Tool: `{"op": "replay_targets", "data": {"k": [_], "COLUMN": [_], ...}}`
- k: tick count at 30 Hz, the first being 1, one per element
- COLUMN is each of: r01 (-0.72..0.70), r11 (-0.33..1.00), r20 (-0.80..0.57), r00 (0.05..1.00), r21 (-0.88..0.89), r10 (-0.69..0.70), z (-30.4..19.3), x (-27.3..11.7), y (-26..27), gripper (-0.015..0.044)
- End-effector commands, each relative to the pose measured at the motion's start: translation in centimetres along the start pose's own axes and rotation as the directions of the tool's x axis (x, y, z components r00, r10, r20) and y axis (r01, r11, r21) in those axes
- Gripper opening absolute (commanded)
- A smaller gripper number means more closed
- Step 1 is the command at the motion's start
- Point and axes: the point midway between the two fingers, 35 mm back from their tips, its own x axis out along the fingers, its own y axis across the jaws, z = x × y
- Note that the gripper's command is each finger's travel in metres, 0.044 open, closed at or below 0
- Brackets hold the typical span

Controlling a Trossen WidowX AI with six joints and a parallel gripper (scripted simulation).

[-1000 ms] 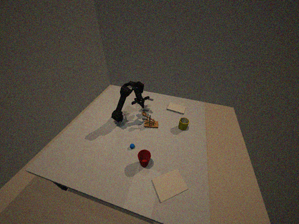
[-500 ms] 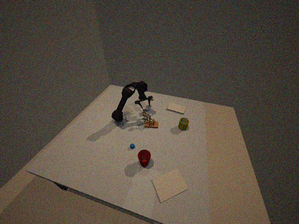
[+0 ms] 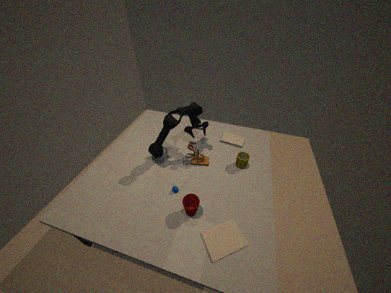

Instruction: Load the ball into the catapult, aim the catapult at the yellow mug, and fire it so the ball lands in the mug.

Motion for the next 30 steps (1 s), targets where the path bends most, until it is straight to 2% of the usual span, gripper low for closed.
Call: {"op": "replay_targets", "data": {"k": [1, 15, 30], "r01": [-0.009, -0.080, -0.199], "r11": [0.993, 0.841, 0.493], "r20": [0.048, 0.191, 0.292], "r00": [0.999, 0.981, 0.949], "r21": [0.121, 0.535, 0.847], "r10": [0.003, -0.028, -0.119], "z": [0.0, -1.1, -5.1], "x": [-0.3, -0.4, 0.0], "y": [-1.9, -9.2, -17.4], "gripper": [0.0440, 0.0440, 0.0440]}}
